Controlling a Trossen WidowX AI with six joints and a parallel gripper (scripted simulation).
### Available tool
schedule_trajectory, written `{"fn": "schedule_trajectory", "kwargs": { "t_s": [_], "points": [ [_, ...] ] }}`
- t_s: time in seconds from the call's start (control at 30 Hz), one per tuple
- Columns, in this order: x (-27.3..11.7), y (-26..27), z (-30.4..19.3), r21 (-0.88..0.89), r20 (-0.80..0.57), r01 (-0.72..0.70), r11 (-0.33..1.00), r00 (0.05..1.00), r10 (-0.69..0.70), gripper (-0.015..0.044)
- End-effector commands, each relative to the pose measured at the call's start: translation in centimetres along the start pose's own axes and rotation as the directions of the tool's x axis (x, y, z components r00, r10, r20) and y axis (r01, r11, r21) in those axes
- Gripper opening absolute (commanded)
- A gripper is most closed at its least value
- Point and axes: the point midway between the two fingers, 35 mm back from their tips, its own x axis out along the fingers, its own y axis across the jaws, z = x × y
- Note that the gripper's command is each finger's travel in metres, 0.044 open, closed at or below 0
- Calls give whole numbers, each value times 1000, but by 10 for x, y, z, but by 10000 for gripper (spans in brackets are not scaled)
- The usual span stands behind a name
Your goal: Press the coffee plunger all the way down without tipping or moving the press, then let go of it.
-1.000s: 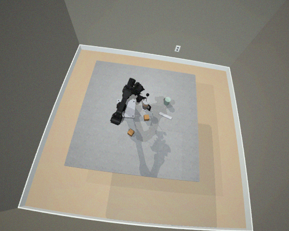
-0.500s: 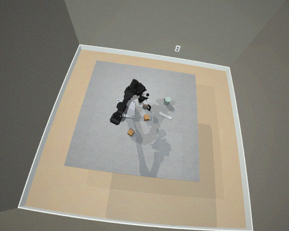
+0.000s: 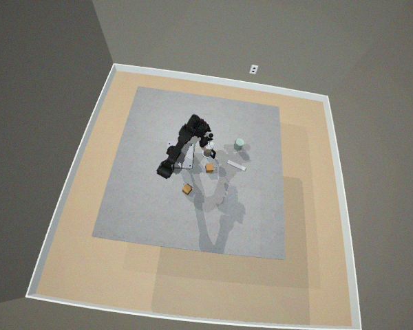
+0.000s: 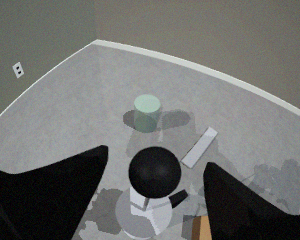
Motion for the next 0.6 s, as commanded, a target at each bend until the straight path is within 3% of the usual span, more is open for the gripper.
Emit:
{"fn": "schedule_trajectory", "kwargs": {
  "t_s": [0.0, 0.1, 0.57],
  "points": [
    [0, 0, 0, -4, 0, -3, 1000, 1000, 3, 204],
    [0, 0, 0, -4, 0, -3, 1000, 1000, 3, 125],
    [3, 1, -3, -3, -1, -4, 1000, 1000, 4, 120]
  ]
}}
